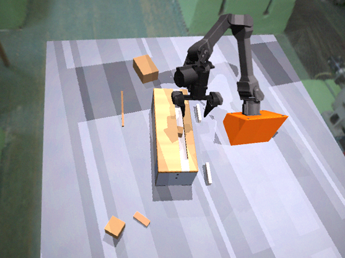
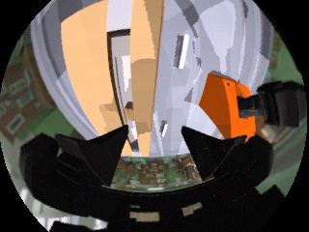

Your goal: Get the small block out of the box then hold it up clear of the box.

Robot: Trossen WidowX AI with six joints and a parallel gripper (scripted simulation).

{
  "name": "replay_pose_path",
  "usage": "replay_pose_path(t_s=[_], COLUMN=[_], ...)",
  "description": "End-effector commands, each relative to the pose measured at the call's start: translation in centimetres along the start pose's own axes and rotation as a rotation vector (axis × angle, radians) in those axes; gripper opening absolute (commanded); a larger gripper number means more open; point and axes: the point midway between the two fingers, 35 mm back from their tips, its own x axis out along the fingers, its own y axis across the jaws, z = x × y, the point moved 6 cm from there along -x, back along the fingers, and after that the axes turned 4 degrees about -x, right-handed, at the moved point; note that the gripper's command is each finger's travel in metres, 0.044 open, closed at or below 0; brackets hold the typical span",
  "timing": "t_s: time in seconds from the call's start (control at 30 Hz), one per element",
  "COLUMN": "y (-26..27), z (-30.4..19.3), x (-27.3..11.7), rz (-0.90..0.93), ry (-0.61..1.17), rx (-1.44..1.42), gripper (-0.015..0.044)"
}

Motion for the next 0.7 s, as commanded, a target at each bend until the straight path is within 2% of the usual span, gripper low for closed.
replay_pose_path(t_s=[0.0,0.67], y=[0.1,0.3], z=[0.4,1.6], x=[-0.4,2.4], rz=[0.001,0.002], ry=[-0.013,-0.012], rx=[0.014,0.014], gripper=[0.04,0.04])
